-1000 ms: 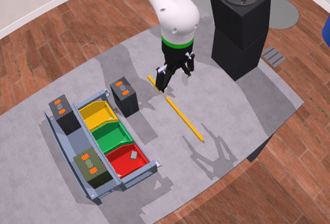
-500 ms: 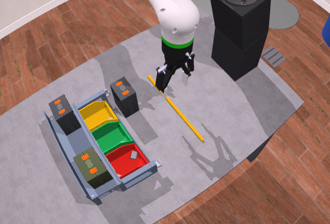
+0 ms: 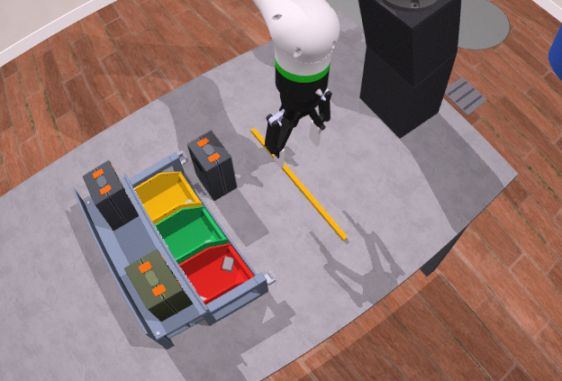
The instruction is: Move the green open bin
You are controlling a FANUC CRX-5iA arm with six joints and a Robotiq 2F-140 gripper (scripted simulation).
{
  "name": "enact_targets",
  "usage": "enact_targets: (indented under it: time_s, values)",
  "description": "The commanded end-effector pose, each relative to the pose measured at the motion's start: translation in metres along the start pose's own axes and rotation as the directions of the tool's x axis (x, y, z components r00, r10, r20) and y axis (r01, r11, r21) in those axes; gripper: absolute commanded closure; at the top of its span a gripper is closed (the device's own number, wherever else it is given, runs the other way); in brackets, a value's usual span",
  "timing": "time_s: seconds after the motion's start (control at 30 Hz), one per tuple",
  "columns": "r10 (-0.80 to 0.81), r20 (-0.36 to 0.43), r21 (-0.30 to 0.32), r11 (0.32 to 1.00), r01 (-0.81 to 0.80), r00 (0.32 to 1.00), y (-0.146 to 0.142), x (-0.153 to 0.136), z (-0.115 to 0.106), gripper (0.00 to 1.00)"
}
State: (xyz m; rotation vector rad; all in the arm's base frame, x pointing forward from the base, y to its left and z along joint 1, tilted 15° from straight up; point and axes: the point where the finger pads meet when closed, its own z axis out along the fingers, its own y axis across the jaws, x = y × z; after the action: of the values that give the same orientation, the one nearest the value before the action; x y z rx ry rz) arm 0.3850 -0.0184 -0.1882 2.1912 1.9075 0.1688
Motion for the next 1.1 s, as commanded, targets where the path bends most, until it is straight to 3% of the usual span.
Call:
enact_targets:
  time_s: [0.0, 0.1, 1.07]
  values:
    - [0.000, -0.032, -0.009, 1.000, 0.000, 0.999, 0.0000, -0.0002, 0.0000, 0.43]
    - [0.000, -0.006, -0.002, 1.000, 0.000, 1.000, 0.0000, 0.0000, 0.0000, 0.43]
    - [0.000, -0.032, -0.009, 1.000, 0.000, 0.999, 0.0000, -0.0002, 0.0000, 0.43]
